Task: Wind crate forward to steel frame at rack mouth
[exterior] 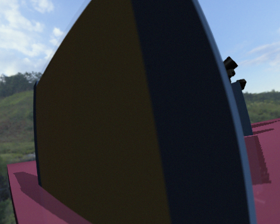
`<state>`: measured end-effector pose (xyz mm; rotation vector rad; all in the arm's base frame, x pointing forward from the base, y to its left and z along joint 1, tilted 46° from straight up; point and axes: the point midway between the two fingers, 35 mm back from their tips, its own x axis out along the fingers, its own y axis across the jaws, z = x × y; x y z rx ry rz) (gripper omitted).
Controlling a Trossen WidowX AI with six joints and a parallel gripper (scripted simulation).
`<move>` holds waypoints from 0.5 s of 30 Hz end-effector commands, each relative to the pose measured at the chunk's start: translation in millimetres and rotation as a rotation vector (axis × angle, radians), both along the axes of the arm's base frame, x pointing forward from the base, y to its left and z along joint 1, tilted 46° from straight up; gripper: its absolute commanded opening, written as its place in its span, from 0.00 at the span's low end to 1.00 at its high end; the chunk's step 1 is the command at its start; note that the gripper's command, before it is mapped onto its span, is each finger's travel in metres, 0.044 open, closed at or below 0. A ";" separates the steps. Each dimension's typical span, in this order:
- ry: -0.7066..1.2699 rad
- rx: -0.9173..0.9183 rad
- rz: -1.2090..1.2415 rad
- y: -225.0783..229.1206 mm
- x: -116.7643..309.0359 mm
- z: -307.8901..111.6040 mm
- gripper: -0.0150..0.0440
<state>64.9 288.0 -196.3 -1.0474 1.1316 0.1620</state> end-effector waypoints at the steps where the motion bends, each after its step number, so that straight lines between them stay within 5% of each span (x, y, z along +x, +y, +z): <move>1: 0.020 -0.029 -0.001 -13.4 -10.7 2.9 0.25; 15: 0.021 -0.030 -0.001 -25.2 -18.9 12.1 0.25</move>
